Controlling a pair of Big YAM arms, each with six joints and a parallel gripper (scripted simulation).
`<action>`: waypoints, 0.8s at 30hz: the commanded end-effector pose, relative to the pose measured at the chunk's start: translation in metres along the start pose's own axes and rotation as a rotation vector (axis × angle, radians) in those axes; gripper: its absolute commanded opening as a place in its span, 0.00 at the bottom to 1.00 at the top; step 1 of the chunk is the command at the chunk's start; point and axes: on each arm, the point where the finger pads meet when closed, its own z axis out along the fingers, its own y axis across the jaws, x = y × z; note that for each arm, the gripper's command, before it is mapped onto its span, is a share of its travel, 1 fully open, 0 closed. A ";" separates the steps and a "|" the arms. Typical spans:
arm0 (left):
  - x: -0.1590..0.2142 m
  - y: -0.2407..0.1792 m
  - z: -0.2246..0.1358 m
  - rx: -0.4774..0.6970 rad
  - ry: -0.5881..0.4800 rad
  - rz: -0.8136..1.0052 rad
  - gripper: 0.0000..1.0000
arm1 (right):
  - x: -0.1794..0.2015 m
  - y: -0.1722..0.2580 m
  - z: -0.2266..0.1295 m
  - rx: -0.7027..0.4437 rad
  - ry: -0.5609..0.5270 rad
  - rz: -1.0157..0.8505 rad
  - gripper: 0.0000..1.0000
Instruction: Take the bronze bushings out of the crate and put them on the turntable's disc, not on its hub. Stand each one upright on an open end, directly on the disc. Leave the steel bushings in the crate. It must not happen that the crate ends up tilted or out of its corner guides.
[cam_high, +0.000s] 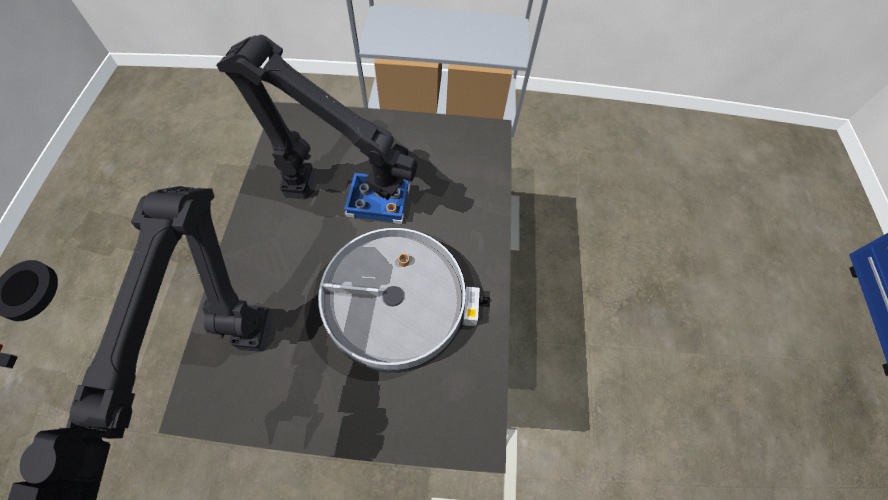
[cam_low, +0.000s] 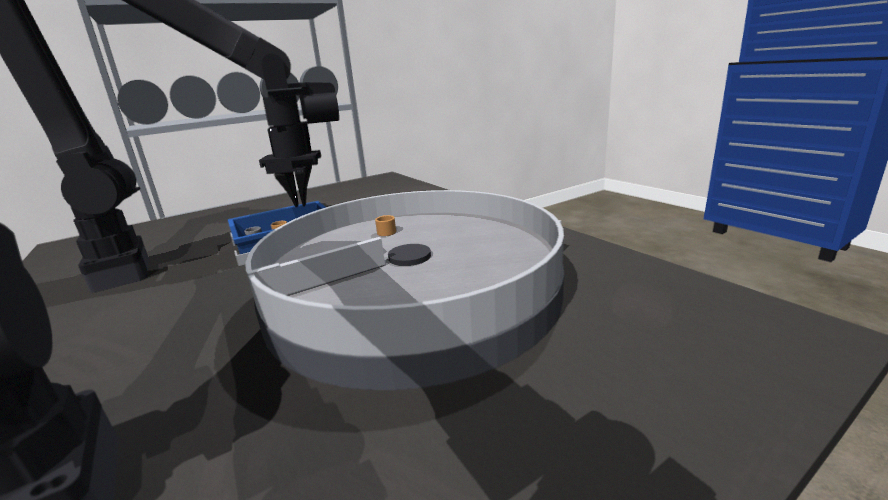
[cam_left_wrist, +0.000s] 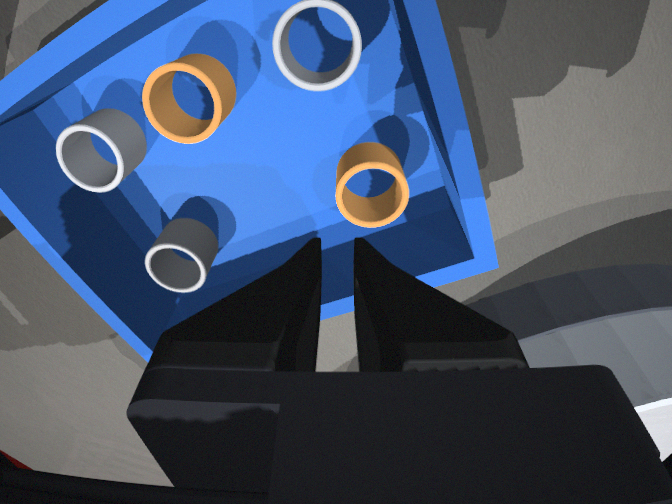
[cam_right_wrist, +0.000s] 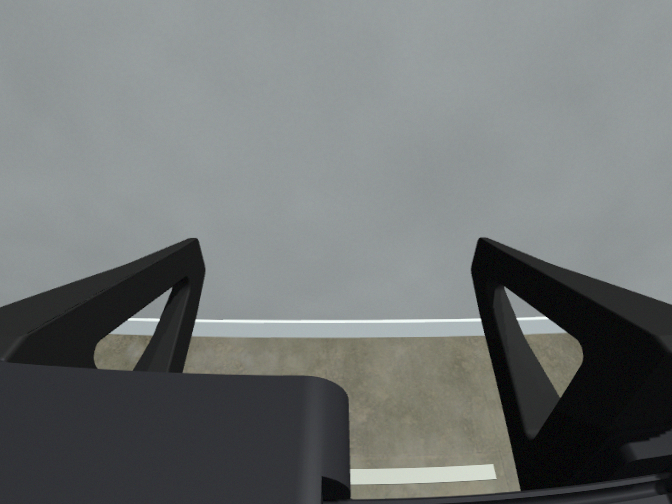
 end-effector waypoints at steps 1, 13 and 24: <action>-0.002 -0.004 0.011 0.006 0.001 0.004 0.13 | -0.050 -0.001 0.001 0.005 -0.093 -0.010 1.00; -0.003 -0.009 0.015 0.020 -0.002 0.004 0.13 | -0.050 -0.001 0.001 0.005 -0.093 -0.010 1.00; -0.002 -0.004 0.020 0.009 0.001 0.004 0.13 | -0.050 -0.001 0.001 0.005 -0.093 -0.010 1.00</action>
